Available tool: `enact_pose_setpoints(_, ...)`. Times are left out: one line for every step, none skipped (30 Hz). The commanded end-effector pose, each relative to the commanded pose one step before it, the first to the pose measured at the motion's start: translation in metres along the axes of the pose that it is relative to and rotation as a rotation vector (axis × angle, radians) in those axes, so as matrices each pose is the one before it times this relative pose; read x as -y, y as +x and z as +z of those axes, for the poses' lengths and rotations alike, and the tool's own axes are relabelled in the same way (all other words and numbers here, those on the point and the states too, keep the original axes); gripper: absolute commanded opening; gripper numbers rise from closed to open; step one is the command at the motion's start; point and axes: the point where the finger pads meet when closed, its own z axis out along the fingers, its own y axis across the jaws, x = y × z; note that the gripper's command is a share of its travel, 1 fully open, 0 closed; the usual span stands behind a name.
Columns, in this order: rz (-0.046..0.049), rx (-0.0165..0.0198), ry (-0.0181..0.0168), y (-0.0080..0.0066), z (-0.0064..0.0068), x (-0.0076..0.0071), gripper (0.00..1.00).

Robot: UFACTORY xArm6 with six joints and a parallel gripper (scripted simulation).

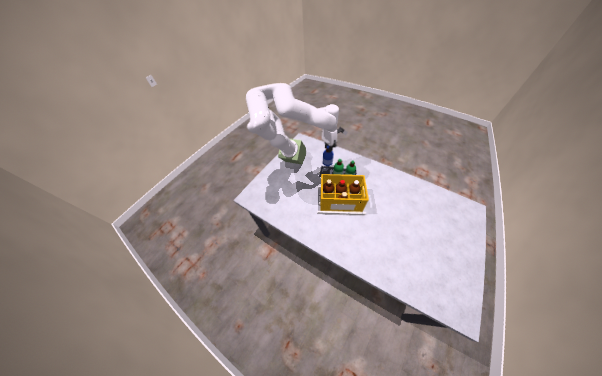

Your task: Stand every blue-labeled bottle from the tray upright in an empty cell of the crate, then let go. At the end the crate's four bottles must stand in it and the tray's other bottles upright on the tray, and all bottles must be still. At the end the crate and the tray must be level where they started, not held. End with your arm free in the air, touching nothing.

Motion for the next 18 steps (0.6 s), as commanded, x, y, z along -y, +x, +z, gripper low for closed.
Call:
enact_pose_setpoints(0.00099, -0.00303, -0.00091, 0.00092, -0.00551, -0.00063, 0.00)
enact_pose_setpoints(0.00001, 0.00001, -0.00002, 0.00000, -0.00097, -0.00001, 0.00)
enact_pose_setpoints(0.00001, 0.00000, -0.00001, 0.00000, -0.00092, 0.00000, 0.00)
enact_pose_setpoints(0.00000, 0.00000, 0.00000, 0.00000, -0.00087, 0.00000, 0.00)
enact_pose_setpoints(-0.00001, 0.00000, 0.00001, 0.00000, -0.00082, 0.00000, 0.00)
enact_pose_setpoints(-0.00001, 0.00000, 0.00002, 0.00000, -0.00076, 0.00001, 0.00)
enact_pose_setpoints(0.00000, 0.00000, -0.00001, 0.00000, -0.00070, 0.00000, 0.00)
enact_pose_setpoints(0.00001, 0.00000, -0.00001, 0.00000, -0.00064, 0.00000, 0.00)
enact_pose_setpoints(0.00000, 0.00000, -0.00001, 0.00000, -0.00058, 0.00000, 0.00)
enact_pose_setpoints(0.00000, 0.00000, 0.00000, 0.00000, -0.00052, 0.00000, 0.00)
enact_pose_setpoints(0.00000, 0.00000, 0.00000, 0.00000, -0.00046, 0.00000, 0.00)
enact_pose_setpoints(0.00000, 0.00000, 0.00000, 0.00000, -0.00040, 0.00000, 0.00)
enact_pose_setpoints(0.00000, 0.00000, 0.00000, 0.00000, -0.00034, 0.00000, 0.00)
enact_pose_setpoints(0.00000, 0.00000, 0.00000, 0.00000, 0.00000, 0.00000, 0.00)
enact_pose_setpoints(0.00000, 0.00000, 0.00000, 0.00000, 0.00000, 0.00000, 0.00)
enact_pose_setpoints(0.00000, 0.00000, 0.00000, 0.00000, -0.00028, 0.00000, 0.00)
enact_pose_setpoints(0.00000, 0.00000, 0.00000, 0.00000, -0.00023, 0.00000, 0.00)
enact_pose_setpoints(0.00000, 0.00000, 0.00000, 0.00000, -0.00018, 0.00000, 0.00)
